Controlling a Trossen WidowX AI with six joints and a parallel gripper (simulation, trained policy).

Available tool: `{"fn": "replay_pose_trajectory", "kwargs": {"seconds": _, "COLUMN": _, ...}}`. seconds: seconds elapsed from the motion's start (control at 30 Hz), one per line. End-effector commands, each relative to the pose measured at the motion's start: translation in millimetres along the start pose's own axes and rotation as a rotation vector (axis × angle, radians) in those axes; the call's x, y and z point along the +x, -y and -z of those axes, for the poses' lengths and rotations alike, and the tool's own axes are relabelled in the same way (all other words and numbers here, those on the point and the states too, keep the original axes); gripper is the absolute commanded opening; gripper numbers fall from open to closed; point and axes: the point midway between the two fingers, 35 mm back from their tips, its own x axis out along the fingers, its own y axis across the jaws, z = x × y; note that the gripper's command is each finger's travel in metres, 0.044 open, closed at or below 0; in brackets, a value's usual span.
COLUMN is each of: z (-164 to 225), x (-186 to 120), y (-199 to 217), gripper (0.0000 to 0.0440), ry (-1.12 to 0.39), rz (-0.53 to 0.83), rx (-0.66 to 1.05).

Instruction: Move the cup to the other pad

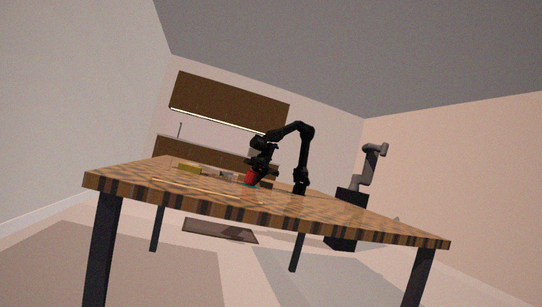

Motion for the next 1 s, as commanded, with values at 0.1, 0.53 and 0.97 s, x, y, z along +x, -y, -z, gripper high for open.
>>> {"fn": "replay_pose_trajectory", "kwargs": {"seconds": 0.1, "z": -3.1, "x": -2.9, "y": 2.7, "gripper": 0.0102, "ry": 0.039, "rz": 0.006, "rx": 0.023}}
{"fn": "replay_pose_trajectory", "kwargs": {"seconds": 0.53, "z": 0.3, "x": -26.6, "y": 0.1, "gripper": 0.0141, "ry": 0.117, "rz": -0.014, "rx": 0.033}}
{"fn": "replay_pose_trajectory", "kwargs": {"seconds": 0.97, "z": 4.7, "x": -59.2, "y": -0.2, "gripper": 0.0201, "ry": 0.201, "rz": -0.014, "rx": 0.056}}
